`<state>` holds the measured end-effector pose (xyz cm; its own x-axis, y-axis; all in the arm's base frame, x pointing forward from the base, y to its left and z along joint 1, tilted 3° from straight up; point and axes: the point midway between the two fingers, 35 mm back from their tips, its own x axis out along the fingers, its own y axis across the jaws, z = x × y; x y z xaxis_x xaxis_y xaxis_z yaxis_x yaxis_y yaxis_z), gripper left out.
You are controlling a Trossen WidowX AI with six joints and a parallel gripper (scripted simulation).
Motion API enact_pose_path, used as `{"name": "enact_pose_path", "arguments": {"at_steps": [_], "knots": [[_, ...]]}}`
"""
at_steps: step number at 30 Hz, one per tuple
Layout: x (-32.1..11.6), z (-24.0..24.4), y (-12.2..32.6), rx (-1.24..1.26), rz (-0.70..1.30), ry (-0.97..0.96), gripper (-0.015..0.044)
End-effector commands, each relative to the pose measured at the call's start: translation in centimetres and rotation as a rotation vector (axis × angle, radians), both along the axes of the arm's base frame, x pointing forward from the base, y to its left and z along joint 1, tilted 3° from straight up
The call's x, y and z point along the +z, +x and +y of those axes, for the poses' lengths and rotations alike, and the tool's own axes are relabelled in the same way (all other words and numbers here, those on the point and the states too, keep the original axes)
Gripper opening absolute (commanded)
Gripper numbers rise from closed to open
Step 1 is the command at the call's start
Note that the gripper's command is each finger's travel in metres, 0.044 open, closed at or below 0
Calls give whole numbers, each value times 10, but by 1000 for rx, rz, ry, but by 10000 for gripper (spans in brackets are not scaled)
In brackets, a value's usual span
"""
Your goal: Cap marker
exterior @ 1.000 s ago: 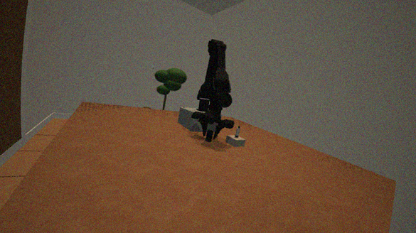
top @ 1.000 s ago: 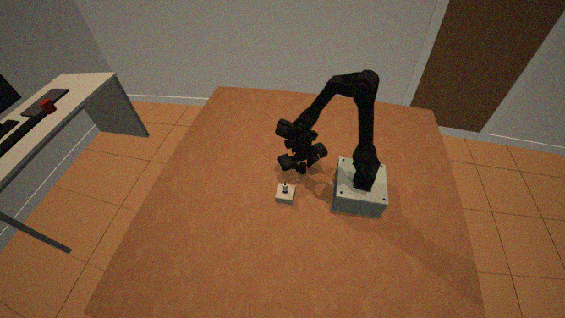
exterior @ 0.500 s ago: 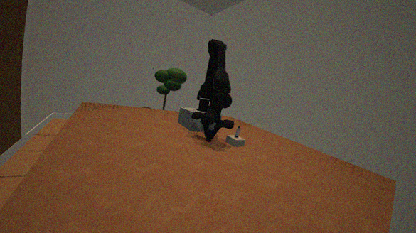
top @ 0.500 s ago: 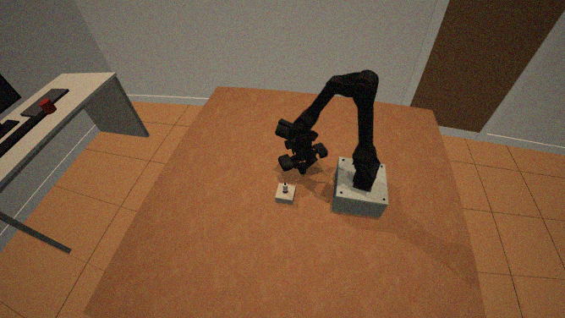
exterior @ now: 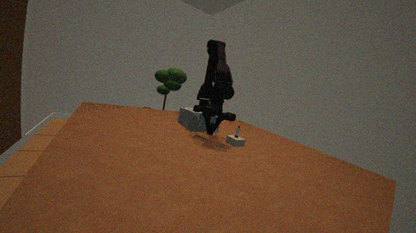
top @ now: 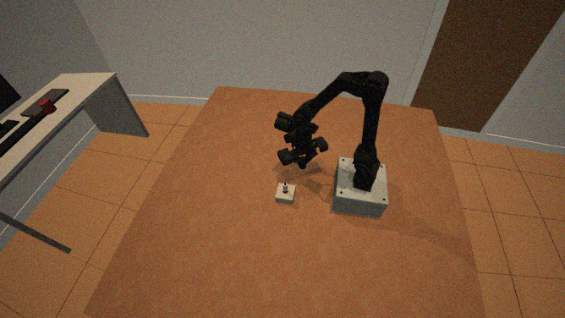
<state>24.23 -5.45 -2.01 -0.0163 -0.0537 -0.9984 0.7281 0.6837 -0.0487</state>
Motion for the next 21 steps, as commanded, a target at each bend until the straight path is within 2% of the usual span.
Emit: {"name": "enact_pose_path", "arguments": {"at_steps": [1,12,21], "knots": [[10,1,0,-3,-3,2,0],[27,4,0,2,-3,2,0],[33,25,9,49,2,6,0]]}}
